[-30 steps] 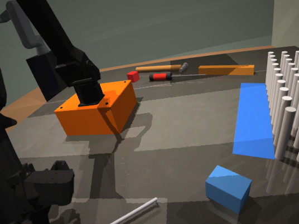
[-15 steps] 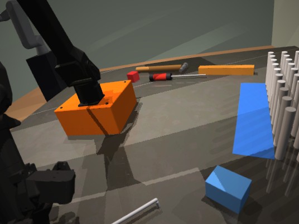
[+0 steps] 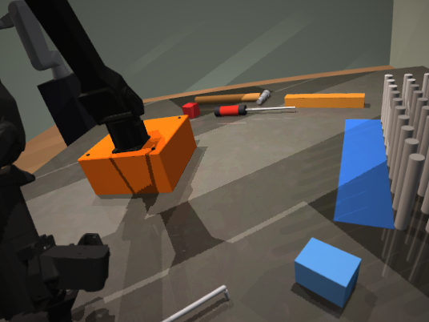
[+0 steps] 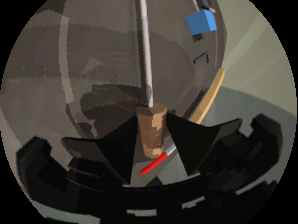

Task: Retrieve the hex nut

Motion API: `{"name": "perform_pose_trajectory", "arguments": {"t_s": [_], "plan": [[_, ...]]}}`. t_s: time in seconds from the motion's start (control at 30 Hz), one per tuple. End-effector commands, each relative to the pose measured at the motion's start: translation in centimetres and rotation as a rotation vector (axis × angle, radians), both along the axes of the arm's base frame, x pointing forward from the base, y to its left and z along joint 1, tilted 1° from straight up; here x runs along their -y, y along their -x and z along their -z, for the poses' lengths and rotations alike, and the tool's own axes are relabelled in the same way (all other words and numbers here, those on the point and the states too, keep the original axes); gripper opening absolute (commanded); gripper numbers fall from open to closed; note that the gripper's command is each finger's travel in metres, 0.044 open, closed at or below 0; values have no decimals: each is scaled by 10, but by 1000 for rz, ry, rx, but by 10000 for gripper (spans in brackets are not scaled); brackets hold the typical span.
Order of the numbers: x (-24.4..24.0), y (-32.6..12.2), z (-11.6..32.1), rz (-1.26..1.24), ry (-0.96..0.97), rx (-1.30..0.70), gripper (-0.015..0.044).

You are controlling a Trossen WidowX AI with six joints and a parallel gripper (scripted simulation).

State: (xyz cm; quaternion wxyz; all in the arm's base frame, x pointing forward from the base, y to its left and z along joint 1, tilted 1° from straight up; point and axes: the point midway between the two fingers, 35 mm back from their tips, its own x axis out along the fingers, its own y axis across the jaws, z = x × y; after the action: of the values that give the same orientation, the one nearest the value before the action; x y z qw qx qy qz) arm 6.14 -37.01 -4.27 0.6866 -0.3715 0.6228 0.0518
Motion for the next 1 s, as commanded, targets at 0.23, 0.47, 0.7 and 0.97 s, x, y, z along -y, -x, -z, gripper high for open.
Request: {"name": "perform_pose_trajectory", "arguments": {"t_s": [0.23, 0.47, 0.7, 0.97], "plan": [[-5, 1, 5, 0, 20, 9, 0], [0, 0, 0, 0, 31, 14, 131], [0, 0, 0, 0, 31, 14, 315], [3, -1, -20, -3, 36, 18, 440]]}}
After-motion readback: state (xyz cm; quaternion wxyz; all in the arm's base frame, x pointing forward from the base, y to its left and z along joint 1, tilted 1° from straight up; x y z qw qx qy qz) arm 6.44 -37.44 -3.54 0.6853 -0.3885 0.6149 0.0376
